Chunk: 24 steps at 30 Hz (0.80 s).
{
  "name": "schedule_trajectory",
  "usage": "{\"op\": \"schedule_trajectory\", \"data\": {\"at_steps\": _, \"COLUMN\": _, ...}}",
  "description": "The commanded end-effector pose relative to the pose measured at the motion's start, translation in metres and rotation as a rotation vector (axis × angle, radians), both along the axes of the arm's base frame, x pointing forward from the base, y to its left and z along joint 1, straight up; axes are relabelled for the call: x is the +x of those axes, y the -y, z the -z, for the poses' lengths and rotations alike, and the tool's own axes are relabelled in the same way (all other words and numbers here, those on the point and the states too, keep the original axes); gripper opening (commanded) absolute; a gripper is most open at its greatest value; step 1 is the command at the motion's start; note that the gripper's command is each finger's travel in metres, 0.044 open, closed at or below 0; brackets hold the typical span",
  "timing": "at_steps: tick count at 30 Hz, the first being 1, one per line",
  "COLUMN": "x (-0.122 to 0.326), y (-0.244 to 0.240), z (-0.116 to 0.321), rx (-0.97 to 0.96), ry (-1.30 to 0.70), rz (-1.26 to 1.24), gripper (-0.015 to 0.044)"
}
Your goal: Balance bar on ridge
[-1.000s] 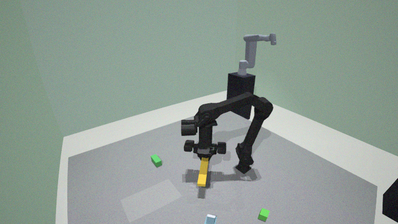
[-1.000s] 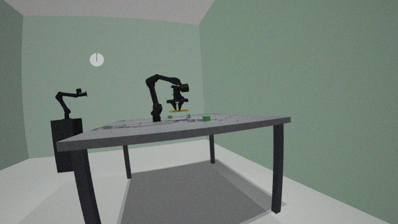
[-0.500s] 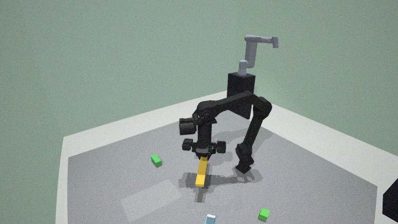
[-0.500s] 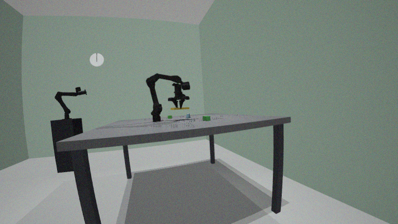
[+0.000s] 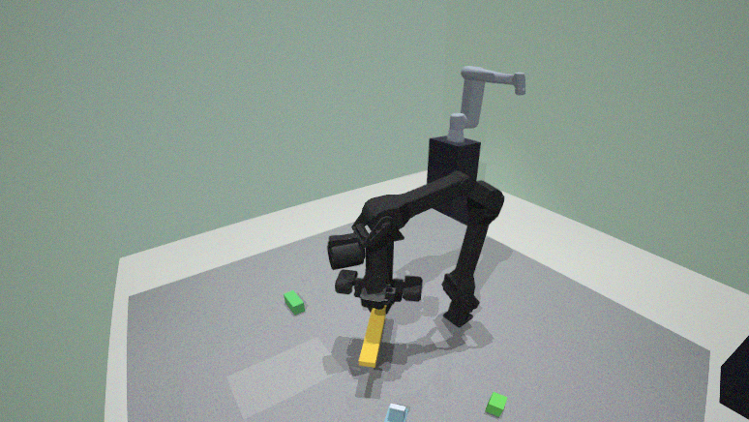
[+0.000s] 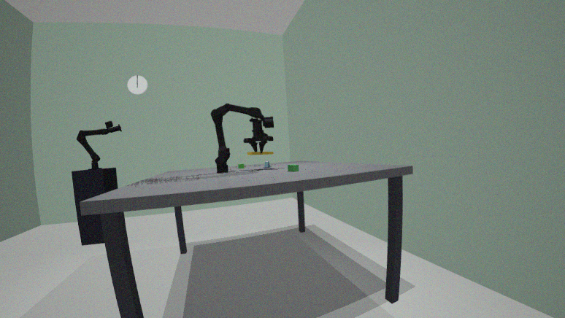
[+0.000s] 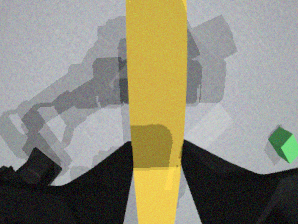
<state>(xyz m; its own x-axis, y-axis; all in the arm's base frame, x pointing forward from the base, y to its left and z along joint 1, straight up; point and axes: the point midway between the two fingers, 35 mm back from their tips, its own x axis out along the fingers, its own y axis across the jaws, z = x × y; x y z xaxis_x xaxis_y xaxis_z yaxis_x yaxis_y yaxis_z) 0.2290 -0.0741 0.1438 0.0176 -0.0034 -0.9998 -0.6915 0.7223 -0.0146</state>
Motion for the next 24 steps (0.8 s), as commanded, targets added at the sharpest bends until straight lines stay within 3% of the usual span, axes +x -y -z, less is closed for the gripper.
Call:
{"op": "schedule_trajectory", "data": {"at_steps": 1, "x": 0.01, "y": -0.008, "z": -0.002, "rx": -0.002, "ry": 0.004, "rz": 0.011, "gripper": 0.0}}
{"op": "schedule_trajectory", "data": {"at_steps": 24, "x": 0.054, "y": -0.072, "z": -0.005, "rx": 0.004, "ry": 0.008, "rz": 0.06, "gripper": 0.0}}
